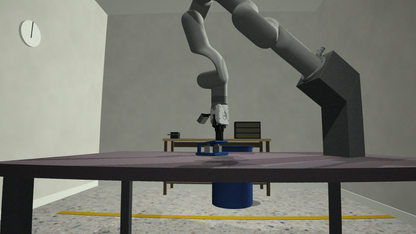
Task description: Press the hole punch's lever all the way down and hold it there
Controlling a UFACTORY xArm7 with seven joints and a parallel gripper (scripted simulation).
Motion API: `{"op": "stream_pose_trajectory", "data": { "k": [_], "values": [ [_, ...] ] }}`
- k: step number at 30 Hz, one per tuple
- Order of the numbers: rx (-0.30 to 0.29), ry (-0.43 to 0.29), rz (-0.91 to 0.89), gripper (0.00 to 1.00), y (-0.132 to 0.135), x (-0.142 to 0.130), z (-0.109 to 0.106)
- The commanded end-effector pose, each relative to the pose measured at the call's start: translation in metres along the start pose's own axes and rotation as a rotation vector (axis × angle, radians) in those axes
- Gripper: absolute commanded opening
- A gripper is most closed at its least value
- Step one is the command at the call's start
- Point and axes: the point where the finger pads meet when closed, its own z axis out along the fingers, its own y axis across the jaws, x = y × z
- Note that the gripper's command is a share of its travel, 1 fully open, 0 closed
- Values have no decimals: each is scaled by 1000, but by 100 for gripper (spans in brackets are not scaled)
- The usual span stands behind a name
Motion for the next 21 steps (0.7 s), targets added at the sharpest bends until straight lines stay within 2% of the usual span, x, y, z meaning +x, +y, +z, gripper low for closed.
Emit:
{"op": "stream_pose_trajectory", "data": {
  "k": [1,21],
  "values": [
    [-1,2,0,0,0,1,2],
    [-1,2,0,0,0,1,9]
  ]
}}
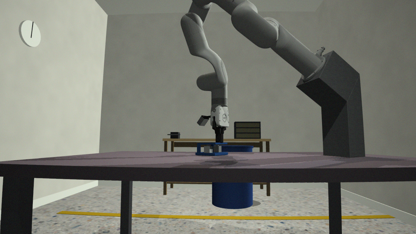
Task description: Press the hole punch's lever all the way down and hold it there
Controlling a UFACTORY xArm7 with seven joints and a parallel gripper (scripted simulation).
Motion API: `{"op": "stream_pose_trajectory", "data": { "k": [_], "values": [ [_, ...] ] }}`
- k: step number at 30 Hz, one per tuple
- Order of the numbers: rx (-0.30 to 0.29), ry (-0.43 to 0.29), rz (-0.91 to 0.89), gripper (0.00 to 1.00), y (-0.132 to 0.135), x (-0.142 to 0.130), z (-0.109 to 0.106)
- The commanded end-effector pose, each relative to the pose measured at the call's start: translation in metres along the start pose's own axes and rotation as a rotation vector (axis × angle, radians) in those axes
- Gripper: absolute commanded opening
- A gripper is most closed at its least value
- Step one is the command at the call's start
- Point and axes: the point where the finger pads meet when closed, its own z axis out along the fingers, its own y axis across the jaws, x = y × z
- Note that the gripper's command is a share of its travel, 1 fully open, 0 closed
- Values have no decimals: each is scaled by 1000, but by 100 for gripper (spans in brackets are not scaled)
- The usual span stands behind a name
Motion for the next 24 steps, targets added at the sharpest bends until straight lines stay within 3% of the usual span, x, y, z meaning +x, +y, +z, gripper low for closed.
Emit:
{"op": "stream_pose_trajectory", "data": {
  "k": [1,24],
  "values": [
    [0,3,0,0,0,1,0],
    [0,3,0,0,0,1,3]
  ]
}}
